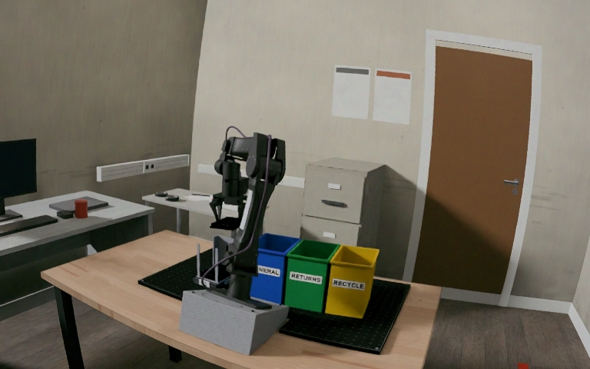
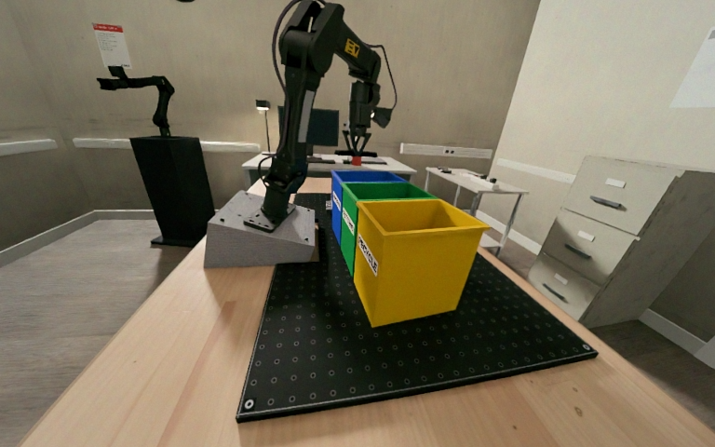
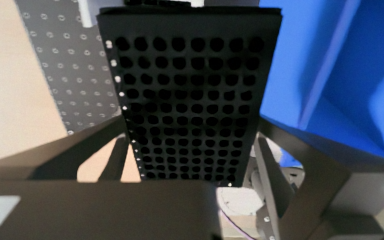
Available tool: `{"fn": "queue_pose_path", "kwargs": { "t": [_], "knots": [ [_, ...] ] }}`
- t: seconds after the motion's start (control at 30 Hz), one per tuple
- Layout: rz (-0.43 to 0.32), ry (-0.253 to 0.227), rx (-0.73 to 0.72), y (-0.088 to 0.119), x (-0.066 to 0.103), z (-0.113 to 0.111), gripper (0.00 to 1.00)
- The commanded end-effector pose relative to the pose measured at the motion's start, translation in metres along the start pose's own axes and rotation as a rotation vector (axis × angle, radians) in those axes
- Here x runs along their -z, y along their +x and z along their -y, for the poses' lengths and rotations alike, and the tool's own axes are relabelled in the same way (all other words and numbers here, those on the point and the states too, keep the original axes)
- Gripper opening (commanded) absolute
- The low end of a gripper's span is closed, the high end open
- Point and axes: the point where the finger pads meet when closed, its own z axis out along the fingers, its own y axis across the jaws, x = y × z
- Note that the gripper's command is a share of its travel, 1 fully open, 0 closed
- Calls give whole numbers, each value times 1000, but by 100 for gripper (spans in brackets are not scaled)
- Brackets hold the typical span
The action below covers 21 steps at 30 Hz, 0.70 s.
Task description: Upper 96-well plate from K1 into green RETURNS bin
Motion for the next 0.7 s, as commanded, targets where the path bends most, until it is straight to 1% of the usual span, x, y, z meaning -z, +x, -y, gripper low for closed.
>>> {"fn": "queue_pose_path", "kwargs": {
  "t": [0.0,0.23,0.3,0.33,0.4,0.5,0.57,0.67],
  "knots": [
    [28,-33,21,1,11,14,0],
    [30,-34,21,1,10,37,0],
    [30,-34,21,1,10,37,0],
    [67,-63,11,-8,21,36,0],
    [35,-37,20,0,10,46,0],
    [26,-31,22,2,9,57,0],
    [44,-41,18,-1,13,62,0],
    [30,-32,21,2,9,73,0]
  ]
}}
